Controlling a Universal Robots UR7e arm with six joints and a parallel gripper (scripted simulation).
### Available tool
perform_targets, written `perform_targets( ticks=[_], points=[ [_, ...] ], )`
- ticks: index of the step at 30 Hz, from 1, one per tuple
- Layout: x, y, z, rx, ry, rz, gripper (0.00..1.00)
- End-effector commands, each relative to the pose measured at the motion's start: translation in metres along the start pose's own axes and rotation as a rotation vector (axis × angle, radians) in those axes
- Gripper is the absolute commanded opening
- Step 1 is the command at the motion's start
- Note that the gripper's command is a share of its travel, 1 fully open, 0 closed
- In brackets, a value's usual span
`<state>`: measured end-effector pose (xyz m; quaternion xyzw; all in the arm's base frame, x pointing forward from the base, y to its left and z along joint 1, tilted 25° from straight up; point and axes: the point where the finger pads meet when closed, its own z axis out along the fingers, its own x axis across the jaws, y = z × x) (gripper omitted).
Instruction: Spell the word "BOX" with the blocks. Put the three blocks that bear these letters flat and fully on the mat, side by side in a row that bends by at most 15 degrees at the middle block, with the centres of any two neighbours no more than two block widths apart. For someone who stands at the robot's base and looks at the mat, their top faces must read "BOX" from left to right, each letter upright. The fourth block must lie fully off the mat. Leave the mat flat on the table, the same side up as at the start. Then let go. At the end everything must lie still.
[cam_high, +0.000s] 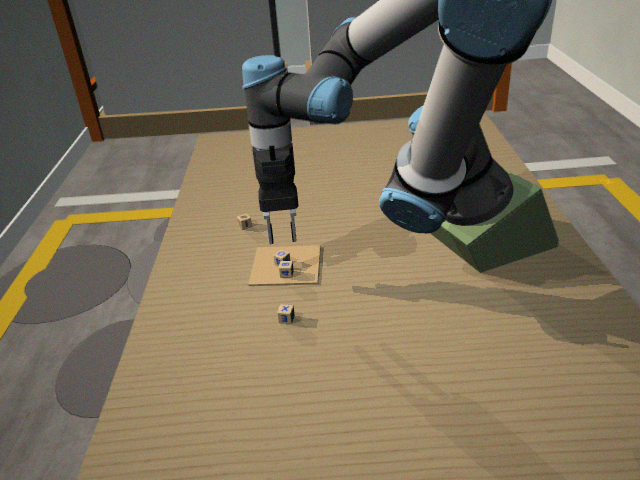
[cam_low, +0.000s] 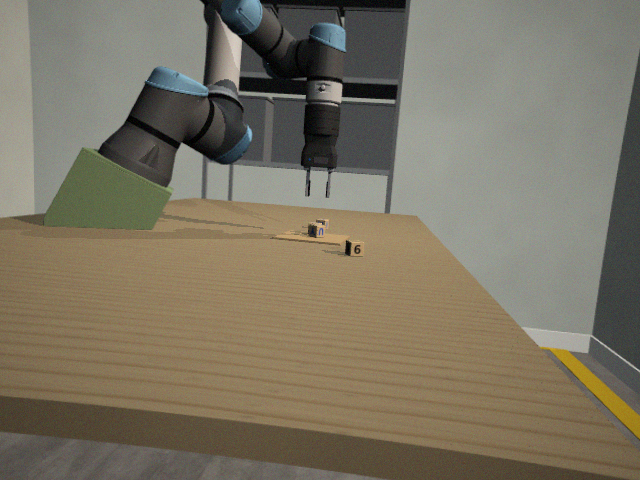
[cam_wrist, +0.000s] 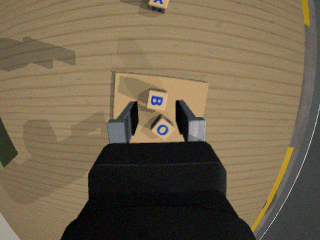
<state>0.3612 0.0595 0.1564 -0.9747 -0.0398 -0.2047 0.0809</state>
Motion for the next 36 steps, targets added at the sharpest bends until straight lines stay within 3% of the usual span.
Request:
perform_targets(
  ticks=[1, 6, 7, 36],
  points=[
    [0.0001, 0.0, -0.0068, 0.0, 0.0, 0.0, 0.79],
    [0.0001, 0.0, -0.0079, 0.0, 0.0, 0.0, 0.79],
    [0.0001, 0.0, -0.0079, 0.0, 0.0, 0.0, 1.0],
    [0.0004, 0.0, -0.0079, 0.0, 0.0, 0.012, 1.0]
  ],
)
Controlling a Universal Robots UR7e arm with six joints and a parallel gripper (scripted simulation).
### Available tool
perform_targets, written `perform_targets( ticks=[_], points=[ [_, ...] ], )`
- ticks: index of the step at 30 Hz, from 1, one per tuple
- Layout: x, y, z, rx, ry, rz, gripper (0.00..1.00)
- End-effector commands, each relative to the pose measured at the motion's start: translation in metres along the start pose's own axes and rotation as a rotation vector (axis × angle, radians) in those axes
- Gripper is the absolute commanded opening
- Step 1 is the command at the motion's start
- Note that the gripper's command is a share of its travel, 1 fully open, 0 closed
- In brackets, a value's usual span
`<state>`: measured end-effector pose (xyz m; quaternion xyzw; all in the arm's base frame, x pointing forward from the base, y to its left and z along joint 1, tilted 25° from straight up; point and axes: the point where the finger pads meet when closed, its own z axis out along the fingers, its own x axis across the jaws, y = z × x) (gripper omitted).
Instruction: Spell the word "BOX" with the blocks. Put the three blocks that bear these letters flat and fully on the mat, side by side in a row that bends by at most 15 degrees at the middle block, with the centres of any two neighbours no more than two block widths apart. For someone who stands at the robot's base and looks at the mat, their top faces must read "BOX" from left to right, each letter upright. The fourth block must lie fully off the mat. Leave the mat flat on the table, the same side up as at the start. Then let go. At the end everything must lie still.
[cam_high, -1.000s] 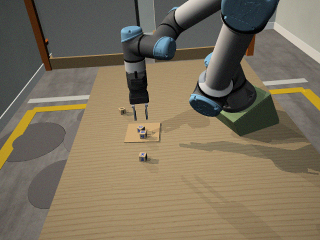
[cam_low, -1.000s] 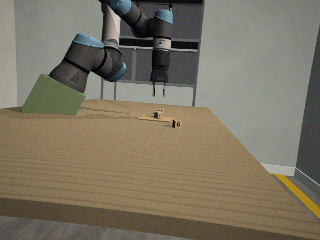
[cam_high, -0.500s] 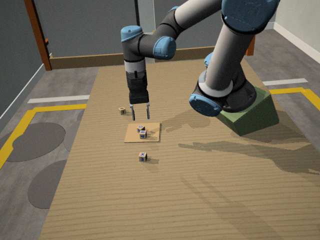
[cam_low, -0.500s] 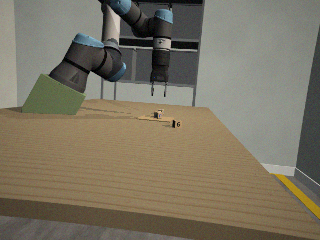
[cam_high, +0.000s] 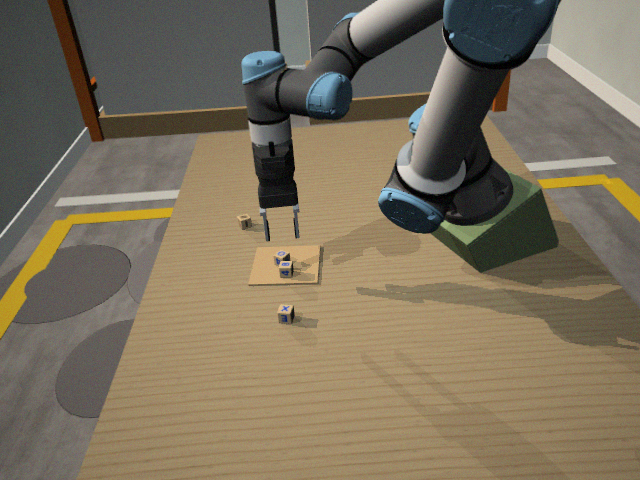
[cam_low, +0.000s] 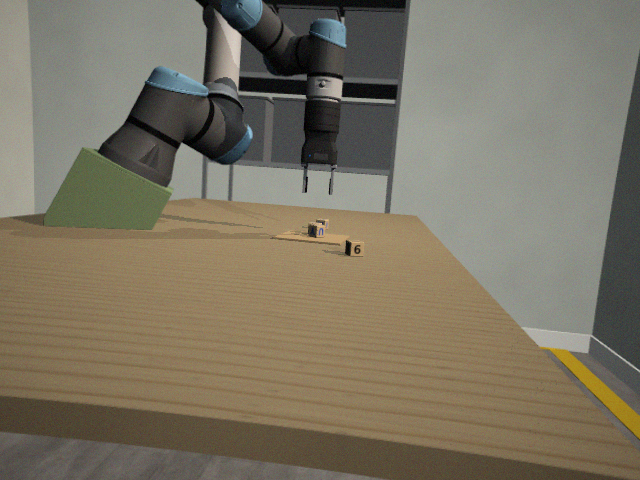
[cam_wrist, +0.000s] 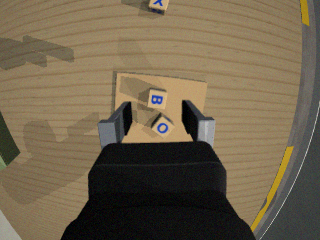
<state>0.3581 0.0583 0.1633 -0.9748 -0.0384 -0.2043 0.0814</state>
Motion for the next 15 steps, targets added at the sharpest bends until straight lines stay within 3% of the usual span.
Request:
perform_targets(
  ticks=[1, 15],
  points=[
    [0.0006, 0.0001, -0.0002, 0.0, 0.001, 0.014, 1.0],
    [0.0036, 0.0007, 0.0001, 0.0, 0.001, 0.173, 1.0]
  ],
)
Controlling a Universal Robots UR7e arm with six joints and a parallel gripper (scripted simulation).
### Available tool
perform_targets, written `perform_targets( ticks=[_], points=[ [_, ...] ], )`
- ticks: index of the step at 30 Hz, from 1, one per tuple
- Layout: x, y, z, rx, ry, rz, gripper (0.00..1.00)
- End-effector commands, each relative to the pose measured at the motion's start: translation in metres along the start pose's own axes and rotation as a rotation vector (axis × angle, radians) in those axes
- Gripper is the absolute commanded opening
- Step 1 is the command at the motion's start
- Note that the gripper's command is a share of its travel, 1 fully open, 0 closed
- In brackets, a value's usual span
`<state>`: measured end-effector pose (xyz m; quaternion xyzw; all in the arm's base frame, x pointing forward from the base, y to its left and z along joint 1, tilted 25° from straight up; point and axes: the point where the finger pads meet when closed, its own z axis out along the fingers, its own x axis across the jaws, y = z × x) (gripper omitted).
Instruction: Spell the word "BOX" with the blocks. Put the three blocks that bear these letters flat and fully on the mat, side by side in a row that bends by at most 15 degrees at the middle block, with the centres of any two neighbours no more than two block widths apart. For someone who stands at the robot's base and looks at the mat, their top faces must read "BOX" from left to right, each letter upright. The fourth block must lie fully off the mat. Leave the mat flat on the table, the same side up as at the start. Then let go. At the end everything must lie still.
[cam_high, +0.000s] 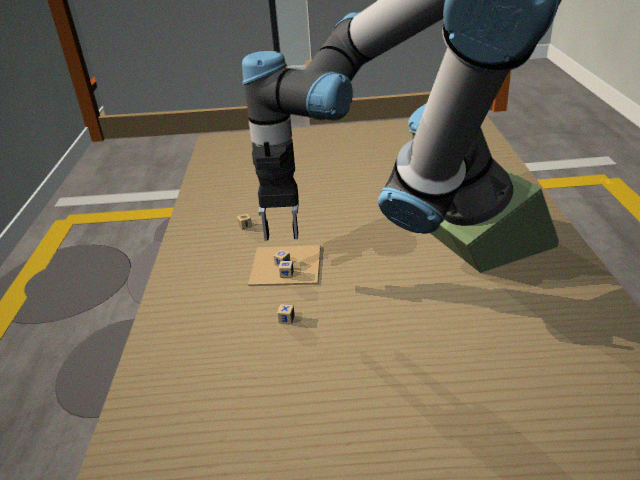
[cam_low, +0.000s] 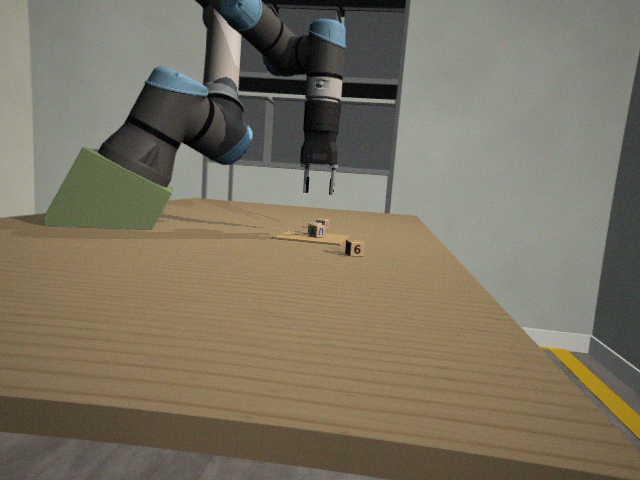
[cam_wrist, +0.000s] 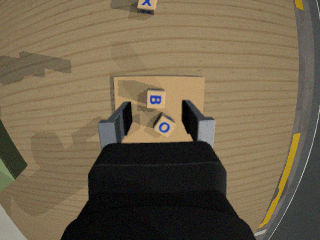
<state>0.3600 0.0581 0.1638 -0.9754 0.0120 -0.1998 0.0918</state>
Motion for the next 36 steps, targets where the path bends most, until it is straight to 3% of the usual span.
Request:
perform_targets(
  ticks=[1, 36],
  points=[
    [0.002, 0.0, 0.0, 0.0, 0.001, 0.092, 1.0],
    [0.015, 0.013, 0.002, 0.0, 0.001, 0.968, 1.0]
  ],
)
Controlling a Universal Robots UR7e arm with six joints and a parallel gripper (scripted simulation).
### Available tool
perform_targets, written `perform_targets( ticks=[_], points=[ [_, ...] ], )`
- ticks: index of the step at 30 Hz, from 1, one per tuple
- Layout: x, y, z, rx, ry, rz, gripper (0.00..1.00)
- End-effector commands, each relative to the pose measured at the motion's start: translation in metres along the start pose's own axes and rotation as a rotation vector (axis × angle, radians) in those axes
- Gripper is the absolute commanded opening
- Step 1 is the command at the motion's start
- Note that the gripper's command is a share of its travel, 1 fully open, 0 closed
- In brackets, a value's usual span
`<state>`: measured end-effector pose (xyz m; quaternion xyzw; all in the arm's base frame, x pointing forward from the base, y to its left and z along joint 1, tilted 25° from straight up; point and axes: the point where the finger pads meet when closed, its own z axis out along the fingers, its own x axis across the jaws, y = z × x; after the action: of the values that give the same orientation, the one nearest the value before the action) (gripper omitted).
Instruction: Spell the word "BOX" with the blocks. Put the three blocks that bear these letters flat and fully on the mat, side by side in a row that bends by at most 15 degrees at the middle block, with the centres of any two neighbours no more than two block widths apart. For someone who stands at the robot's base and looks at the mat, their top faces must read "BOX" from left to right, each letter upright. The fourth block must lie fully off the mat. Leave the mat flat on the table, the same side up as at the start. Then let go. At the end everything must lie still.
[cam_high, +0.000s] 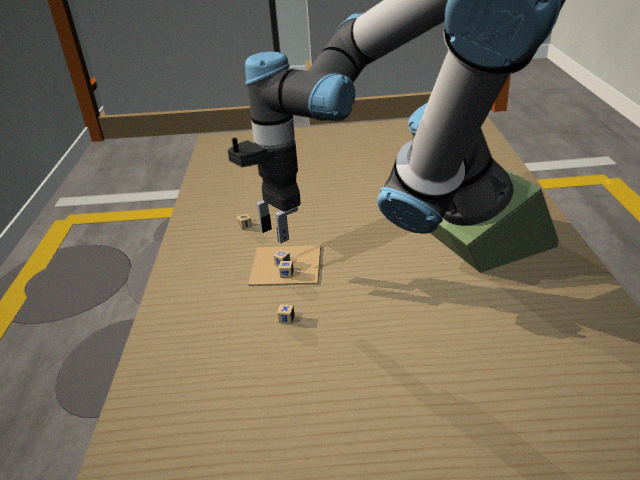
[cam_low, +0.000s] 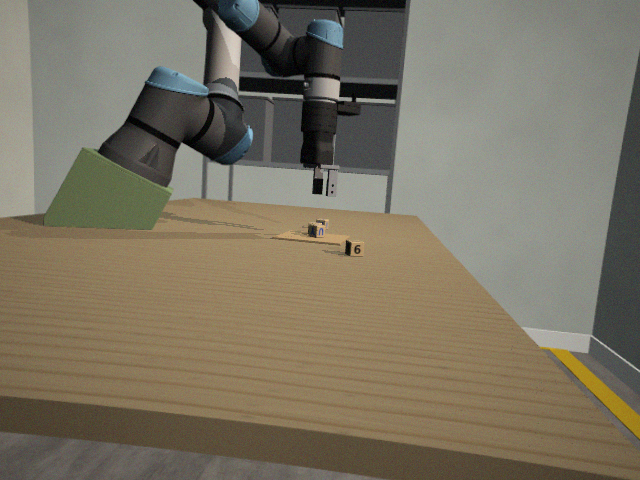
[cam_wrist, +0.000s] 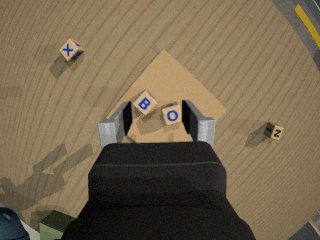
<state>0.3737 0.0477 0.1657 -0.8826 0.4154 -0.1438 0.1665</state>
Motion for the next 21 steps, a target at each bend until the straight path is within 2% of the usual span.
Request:
perform_targets(
  ticks=[1, 8, 10, 21],
  points=[
    [0.003, 0.001, 0.0, 0.0, 0.001, 0.139, 1.0],
    [0.007, 0.003, 0.0, 0.001, 0.001, 0.323, 1.0],
    [0.007, 0.003, 0.0, 0.001, 0.001, 0.323, 1.0],
    [0.014, 0.008, 0.001, 0.001, 0.001, 0.643, 1.0]
  ],
)
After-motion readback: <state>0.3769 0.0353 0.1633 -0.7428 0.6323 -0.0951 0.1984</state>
